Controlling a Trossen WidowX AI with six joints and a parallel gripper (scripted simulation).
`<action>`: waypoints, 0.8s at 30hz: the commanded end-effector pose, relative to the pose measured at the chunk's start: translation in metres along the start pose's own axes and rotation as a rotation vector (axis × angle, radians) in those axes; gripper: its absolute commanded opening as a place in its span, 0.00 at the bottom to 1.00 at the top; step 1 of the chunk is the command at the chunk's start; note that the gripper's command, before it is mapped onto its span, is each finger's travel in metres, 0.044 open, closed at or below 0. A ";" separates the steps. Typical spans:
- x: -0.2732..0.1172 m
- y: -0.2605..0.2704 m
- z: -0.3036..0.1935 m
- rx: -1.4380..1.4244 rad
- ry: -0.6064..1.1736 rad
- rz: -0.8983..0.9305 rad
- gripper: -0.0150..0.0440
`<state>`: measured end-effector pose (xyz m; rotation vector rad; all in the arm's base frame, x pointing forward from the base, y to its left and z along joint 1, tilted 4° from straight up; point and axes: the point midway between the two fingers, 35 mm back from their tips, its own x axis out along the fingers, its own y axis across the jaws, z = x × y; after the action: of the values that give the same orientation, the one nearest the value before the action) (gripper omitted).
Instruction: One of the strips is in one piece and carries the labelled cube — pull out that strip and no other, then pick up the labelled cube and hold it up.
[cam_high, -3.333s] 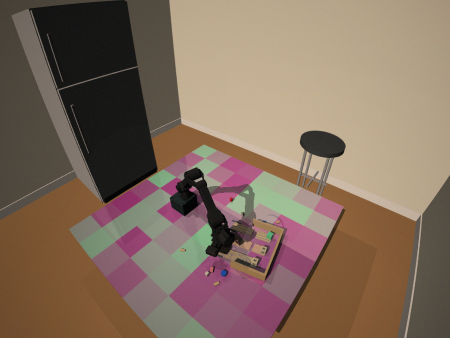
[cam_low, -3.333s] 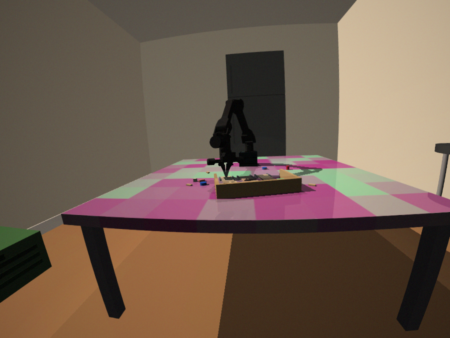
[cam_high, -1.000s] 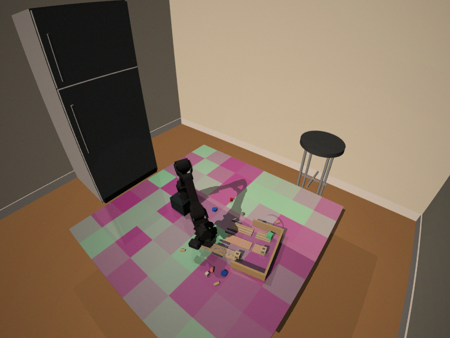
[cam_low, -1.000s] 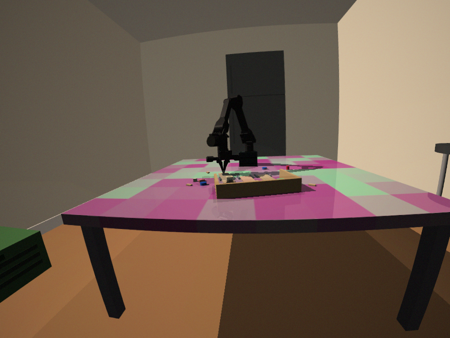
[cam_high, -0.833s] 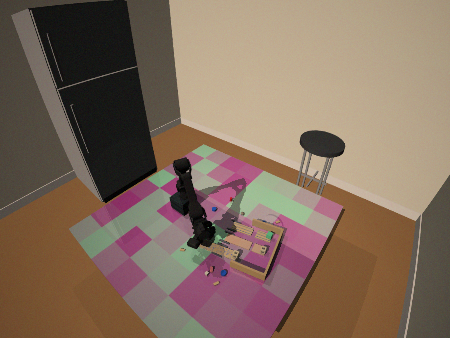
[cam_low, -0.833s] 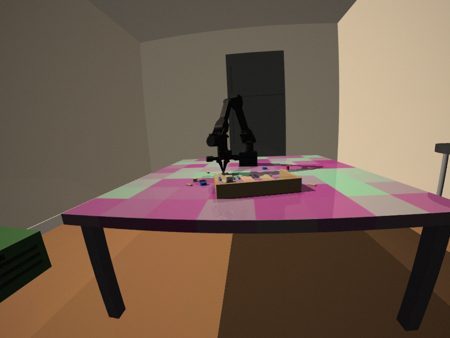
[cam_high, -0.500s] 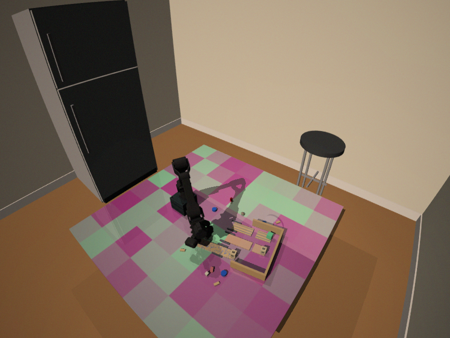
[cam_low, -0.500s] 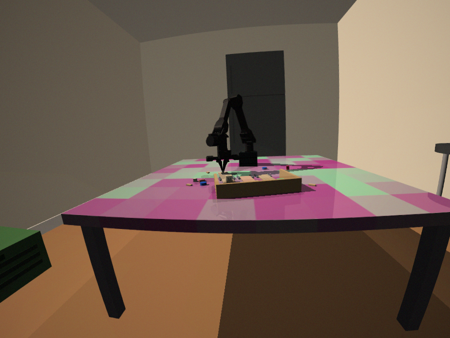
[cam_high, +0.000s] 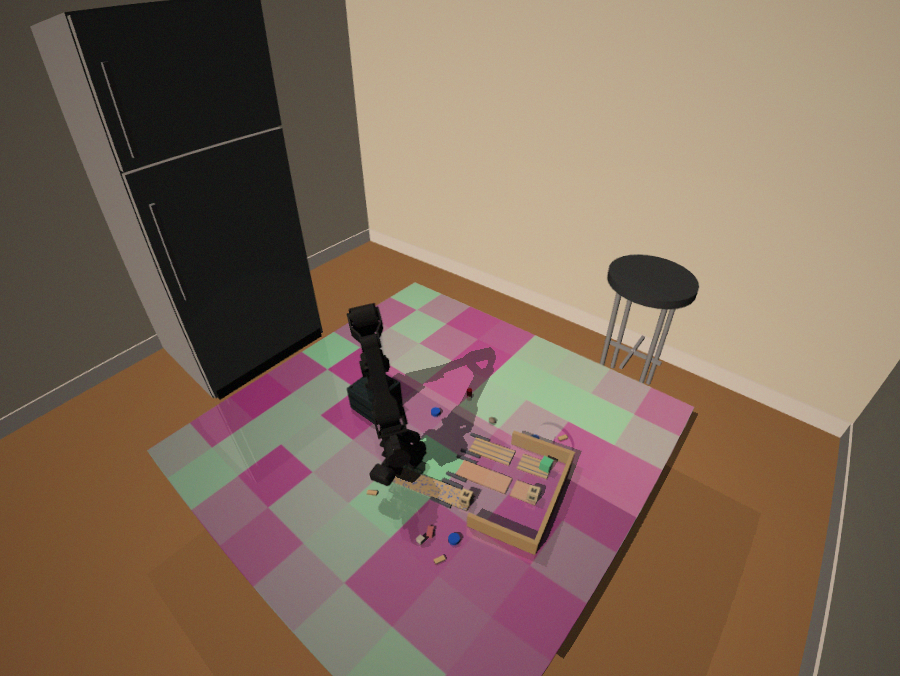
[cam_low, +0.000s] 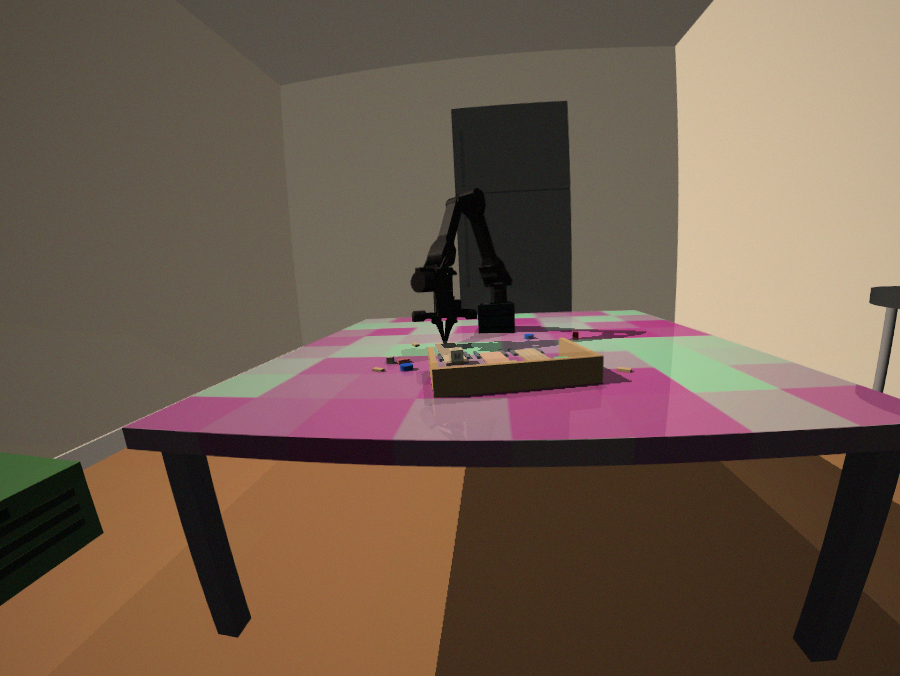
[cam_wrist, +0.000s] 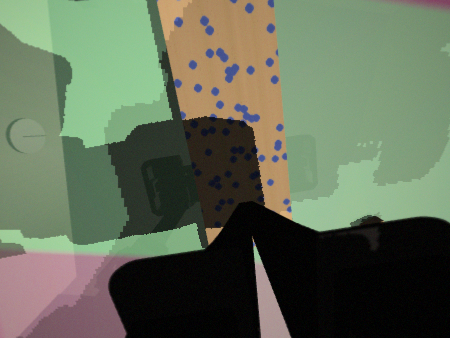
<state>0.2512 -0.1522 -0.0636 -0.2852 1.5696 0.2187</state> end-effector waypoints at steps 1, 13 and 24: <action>0.005 0.006 -0.016 0.002 0.032 0.017 0.25; 0.005 0.006 -0.020 0.002 0.032 0.017 0.25; 0.005 0.006 -0.020 0.002 0.032 0.017 0.25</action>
<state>0.2418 -0.1549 -0.0642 -0.2830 1.5725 0.2189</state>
